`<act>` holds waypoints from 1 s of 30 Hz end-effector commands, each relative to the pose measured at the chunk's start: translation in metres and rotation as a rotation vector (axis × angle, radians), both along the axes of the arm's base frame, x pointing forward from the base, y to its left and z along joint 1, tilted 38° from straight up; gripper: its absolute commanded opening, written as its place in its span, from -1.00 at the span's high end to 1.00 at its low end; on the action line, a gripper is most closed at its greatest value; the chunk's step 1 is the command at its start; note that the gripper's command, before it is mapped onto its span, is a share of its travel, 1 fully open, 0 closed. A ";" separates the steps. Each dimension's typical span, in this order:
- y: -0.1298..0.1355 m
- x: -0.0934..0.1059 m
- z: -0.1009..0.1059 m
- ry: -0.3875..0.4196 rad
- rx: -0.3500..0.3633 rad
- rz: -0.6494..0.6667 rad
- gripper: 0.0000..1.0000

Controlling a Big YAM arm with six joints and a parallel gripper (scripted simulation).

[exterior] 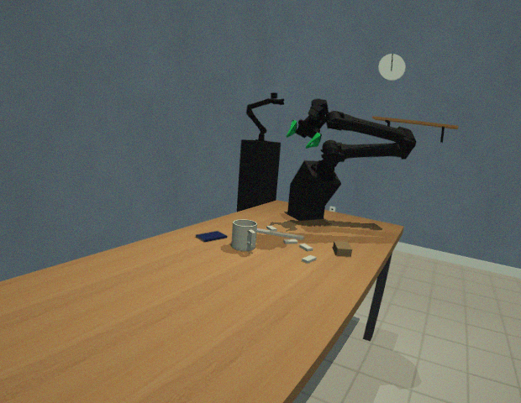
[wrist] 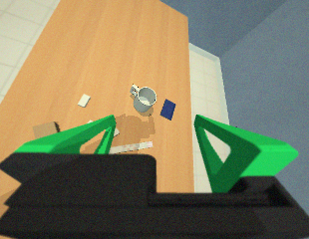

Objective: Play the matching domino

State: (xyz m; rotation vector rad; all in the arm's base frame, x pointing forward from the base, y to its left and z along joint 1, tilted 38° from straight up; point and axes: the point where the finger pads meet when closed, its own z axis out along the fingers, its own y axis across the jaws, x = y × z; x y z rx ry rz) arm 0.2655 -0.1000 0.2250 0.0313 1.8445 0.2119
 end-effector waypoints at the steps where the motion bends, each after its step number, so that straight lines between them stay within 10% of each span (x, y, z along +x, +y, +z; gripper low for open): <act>1: 0.006 0.015 0.013 0.114 -0.097 0.127 -1.00; 10: 0.015 0.020 0.004 0.189 -0.094 0.191 -1.00; 11: 0.025 0.016 -0.025 0.252 -0.003 0.195 -1.00; 20: 0.058 0.043 -0.059 0.572 -0.071 0.507 -1.00; 27: 0.058 0.043 -0.059 0.572 -0.071 0.507 -1.00; 30: 0.075 0.045 -0.090 0.641 -0.027 0.539 -1.00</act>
